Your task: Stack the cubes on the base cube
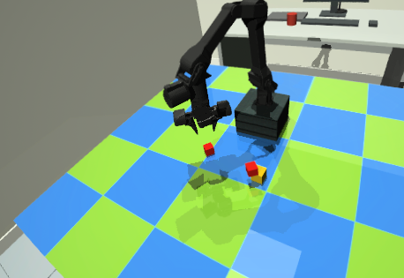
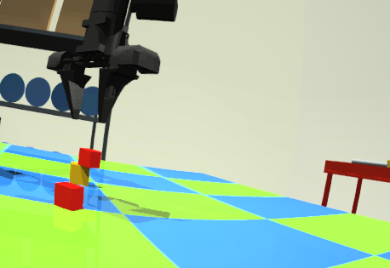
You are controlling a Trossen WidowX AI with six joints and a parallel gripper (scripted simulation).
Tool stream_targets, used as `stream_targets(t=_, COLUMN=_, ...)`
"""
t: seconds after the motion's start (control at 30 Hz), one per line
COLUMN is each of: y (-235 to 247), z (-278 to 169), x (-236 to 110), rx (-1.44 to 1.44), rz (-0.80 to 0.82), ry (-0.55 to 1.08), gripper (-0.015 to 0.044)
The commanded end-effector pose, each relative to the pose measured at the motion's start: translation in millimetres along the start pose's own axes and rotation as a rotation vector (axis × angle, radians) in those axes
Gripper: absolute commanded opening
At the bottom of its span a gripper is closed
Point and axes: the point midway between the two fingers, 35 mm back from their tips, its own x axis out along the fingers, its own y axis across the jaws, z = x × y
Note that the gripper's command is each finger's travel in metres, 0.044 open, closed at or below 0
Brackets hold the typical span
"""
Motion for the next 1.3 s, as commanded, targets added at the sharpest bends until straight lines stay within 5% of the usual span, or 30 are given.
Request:
stream_targets(t=0.0, y=-2, z=-27, x=0, rx=-0.216, rz=0.020, ry=0.006, gripper=0.0265)
stream_targets(t=0.33, y=-2, z=-27, x=2, rx=-0.216, rz=0.020, ry=0.006, gripper=0.0265)
stream_targets(t=0.53, y=0, z=-27, x=60, rx=-0.216, rz=0.020, ry=0.006, gripper=0.0265)
stream_targets(t=1.27, y=0, z=-28, x=86, rx=-0.216, rz=0.020, ry=0.006, gripper=0.0265)
